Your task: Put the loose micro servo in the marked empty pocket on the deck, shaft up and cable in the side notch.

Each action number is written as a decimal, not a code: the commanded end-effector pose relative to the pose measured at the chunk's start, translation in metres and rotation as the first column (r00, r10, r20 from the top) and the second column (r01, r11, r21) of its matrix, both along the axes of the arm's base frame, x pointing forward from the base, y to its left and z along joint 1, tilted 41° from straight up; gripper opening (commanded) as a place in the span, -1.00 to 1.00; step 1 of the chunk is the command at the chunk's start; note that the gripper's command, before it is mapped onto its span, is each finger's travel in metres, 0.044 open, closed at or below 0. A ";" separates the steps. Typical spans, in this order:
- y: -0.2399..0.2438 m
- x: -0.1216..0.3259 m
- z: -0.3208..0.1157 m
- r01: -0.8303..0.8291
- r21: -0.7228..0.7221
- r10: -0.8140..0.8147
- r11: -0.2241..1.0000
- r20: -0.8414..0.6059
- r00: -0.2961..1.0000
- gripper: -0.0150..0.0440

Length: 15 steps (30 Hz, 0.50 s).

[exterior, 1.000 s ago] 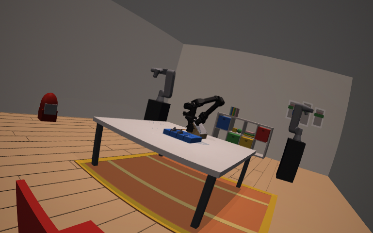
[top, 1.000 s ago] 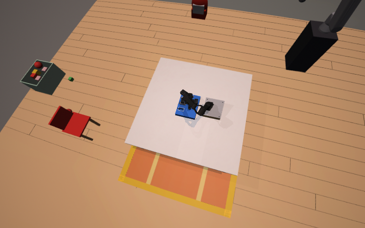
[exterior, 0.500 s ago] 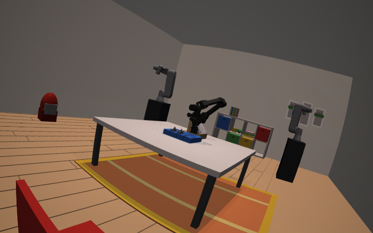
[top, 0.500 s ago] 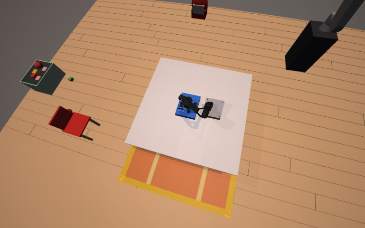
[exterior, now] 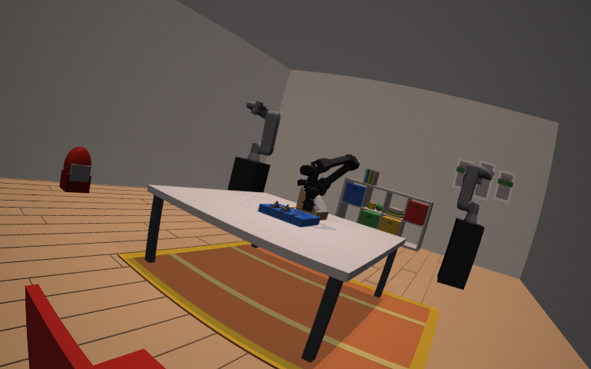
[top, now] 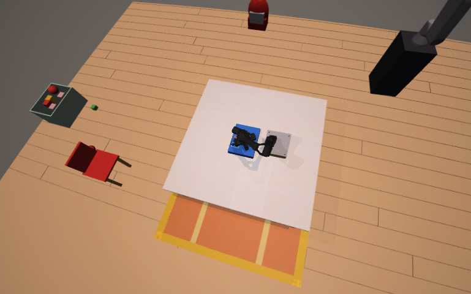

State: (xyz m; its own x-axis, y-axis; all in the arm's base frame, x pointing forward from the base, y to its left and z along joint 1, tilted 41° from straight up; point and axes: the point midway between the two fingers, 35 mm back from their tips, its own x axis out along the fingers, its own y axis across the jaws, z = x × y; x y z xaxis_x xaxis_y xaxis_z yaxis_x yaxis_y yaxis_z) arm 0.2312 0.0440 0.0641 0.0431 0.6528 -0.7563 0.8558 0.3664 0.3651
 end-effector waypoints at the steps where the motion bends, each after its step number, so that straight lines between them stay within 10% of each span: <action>1: 0.000 0.001 0.002 -0.118 -0.010 0.118 0.993 0.109 0.987 -0.49; 15: 0.000 0.001 0.002 -0.446 -0.123 0.456 0.887 0.391 0.799 -0.49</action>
